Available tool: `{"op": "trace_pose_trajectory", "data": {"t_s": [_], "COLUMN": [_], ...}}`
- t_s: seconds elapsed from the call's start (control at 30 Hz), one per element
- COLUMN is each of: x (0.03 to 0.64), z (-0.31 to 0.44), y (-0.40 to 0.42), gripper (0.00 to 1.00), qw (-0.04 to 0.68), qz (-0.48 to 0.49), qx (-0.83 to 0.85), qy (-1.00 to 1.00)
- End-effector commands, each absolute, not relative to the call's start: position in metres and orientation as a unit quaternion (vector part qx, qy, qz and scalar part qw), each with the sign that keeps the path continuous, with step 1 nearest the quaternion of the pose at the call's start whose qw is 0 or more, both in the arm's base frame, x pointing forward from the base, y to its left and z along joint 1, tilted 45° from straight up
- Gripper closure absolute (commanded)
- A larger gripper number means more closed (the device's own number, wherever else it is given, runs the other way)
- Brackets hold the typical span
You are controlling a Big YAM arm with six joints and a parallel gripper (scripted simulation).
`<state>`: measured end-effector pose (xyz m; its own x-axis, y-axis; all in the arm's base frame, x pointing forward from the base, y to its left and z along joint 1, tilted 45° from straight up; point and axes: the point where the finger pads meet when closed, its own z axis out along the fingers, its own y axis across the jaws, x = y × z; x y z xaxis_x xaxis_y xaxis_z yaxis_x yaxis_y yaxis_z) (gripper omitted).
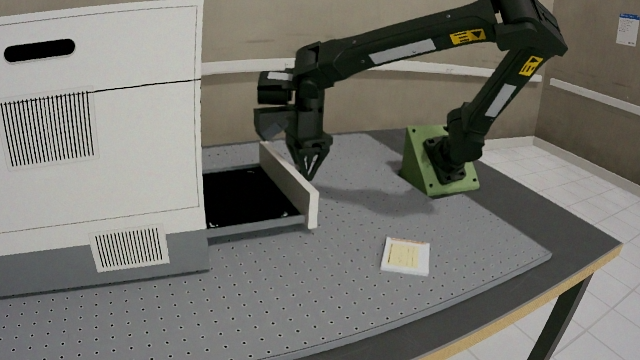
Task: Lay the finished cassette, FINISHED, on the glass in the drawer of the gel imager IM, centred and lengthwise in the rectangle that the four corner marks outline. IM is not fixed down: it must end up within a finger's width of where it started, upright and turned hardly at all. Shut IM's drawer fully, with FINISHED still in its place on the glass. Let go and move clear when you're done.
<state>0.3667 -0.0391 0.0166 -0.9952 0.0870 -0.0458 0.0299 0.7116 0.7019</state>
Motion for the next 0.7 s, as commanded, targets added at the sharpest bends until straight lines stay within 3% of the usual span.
{"op": "trace_pose_trajectory", "data": {"t_s": [0.0,0.67], "x": [0.384,0.382], "z": [0.032,0.051], "y": [-0.057,-0.075], "gripper": [0.74,0.74], "qw": [0.066,0.067], "qz": [0.367,0.366], "qx": [0.024,0.024], "qy": [0.928,0.928]}}
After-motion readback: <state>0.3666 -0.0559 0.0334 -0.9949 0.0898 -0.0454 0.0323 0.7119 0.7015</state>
